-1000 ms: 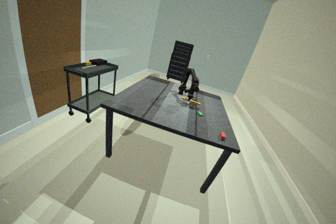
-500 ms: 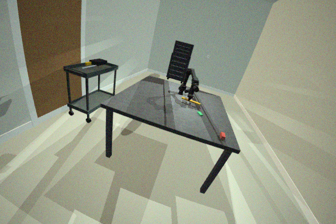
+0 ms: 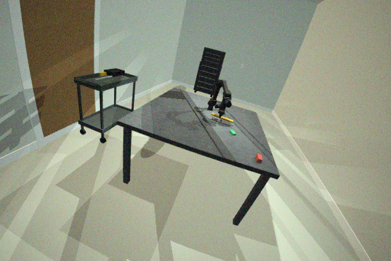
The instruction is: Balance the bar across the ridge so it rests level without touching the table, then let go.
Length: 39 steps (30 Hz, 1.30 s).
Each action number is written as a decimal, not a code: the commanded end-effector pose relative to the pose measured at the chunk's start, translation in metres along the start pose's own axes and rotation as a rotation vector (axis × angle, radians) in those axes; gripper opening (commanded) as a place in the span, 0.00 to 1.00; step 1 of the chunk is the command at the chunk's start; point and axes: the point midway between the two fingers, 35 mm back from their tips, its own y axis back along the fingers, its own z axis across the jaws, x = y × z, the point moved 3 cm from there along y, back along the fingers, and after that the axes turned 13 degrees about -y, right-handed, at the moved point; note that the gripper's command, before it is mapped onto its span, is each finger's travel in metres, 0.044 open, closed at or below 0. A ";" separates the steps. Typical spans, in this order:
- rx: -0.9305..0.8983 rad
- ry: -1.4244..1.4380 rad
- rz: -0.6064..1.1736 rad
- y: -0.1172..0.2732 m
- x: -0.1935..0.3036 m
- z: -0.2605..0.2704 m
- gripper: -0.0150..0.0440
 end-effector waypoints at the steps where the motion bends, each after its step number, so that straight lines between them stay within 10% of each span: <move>1: -0.003 -0.002 0.002 0.000 0.000 0.000 0.25; 39: -0.003 -0.002 0.002 -0.003 0.000 0.000 0.25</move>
